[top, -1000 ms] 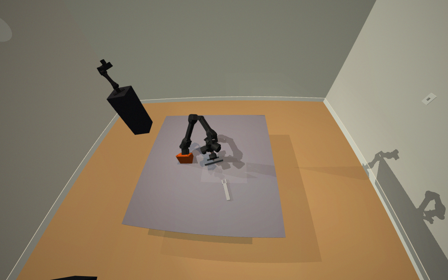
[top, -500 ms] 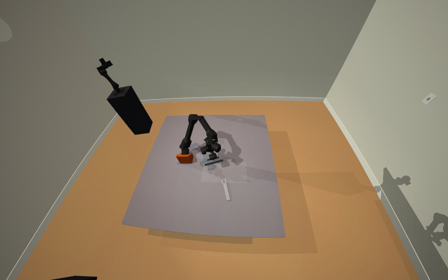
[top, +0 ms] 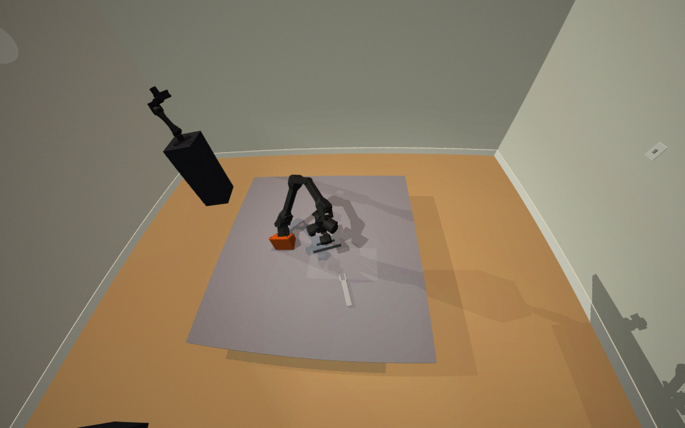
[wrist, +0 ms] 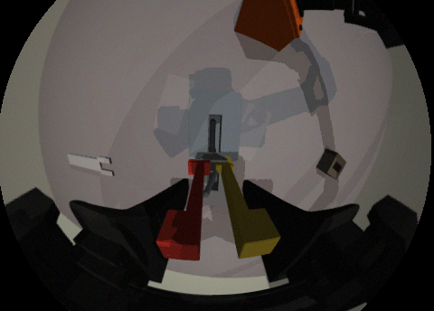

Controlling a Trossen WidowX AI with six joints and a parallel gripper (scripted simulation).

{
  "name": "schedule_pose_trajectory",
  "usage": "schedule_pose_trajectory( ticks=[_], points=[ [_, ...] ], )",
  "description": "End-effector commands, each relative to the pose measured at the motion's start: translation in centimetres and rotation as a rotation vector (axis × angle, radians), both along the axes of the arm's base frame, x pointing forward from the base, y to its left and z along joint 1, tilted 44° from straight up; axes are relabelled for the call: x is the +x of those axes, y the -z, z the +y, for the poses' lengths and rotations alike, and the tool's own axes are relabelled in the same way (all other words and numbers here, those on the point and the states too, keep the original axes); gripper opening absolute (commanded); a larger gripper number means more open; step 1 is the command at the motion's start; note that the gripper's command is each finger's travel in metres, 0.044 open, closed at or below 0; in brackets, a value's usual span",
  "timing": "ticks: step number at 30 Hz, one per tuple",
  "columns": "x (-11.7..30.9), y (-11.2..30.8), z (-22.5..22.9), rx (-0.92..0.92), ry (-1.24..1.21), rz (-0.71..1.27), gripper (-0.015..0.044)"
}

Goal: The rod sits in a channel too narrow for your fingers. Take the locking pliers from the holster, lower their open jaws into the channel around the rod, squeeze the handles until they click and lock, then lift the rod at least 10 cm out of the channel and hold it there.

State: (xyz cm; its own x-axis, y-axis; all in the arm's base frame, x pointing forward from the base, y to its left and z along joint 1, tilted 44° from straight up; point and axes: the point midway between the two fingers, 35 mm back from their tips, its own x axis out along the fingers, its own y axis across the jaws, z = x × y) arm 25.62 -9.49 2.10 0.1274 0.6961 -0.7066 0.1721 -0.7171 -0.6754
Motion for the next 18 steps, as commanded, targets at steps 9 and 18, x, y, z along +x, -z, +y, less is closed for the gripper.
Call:
schedule_pose_trajectory(
  ticks=[9, 18],
  points=[
    [0.04, 0.11, -0.15, -0.002, -0.003, -0.003, 0.0223],
    [0.04, 0.13, -0.17, -0.002, -0.003, -0.003, 0.0221]
  ],
)
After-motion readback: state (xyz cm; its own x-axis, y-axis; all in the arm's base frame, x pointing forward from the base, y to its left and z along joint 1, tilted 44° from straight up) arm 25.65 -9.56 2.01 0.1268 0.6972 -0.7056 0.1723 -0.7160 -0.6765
